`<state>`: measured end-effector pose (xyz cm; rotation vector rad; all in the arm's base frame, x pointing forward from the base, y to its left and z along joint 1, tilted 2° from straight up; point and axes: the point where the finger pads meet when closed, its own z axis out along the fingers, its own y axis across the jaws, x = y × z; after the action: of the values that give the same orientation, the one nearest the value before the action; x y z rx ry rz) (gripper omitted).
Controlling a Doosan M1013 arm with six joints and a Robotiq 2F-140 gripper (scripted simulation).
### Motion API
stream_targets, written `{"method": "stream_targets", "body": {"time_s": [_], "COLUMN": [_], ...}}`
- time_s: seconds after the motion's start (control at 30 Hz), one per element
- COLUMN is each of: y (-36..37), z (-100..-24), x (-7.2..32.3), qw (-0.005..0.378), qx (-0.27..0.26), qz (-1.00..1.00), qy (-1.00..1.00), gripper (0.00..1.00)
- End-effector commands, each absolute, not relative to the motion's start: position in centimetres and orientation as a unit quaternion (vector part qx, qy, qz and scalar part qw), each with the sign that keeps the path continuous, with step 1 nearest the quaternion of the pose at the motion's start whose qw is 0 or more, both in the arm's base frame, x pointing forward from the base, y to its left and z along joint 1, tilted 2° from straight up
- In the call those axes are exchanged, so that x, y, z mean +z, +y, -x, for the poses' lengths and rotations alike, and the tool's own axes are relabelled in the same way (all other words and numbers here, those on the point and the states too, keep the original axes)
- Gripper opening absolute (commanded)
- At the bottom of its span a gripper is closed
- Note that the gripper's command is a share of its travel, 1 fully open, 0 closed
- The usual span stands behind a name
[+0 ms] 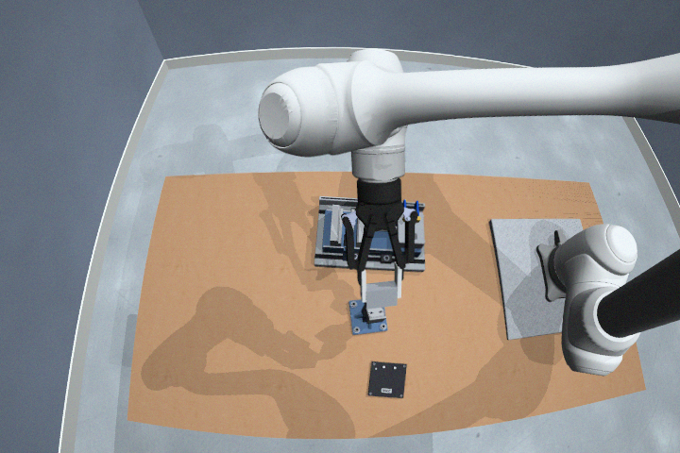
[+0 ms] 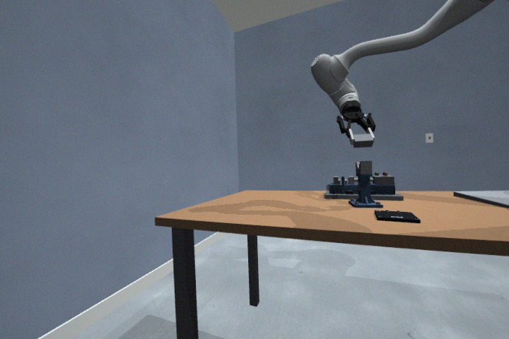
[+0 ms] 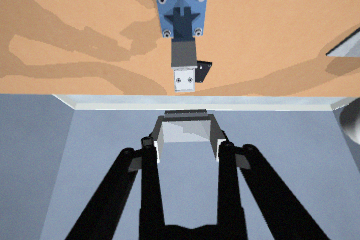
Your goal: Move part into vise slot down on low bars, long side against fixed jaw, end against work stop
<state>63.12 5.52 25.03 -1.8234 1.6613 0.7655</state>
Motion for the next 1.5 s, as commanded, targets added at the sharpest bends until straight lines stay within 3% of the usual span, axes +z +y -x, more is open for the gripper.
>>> {"method": "stream_targets", "body": {"time_s": [0.0,1.47], "y": [5.5,5.6], "z": [-63.1,-63.1], "x": [25.0,23.9], "qw": [0.276,0.276], "qx": [0.285,0.285], "qz": [0.679,0.679], "qy": [0.618,0.618], "gripper": [0.00,0.00]}}
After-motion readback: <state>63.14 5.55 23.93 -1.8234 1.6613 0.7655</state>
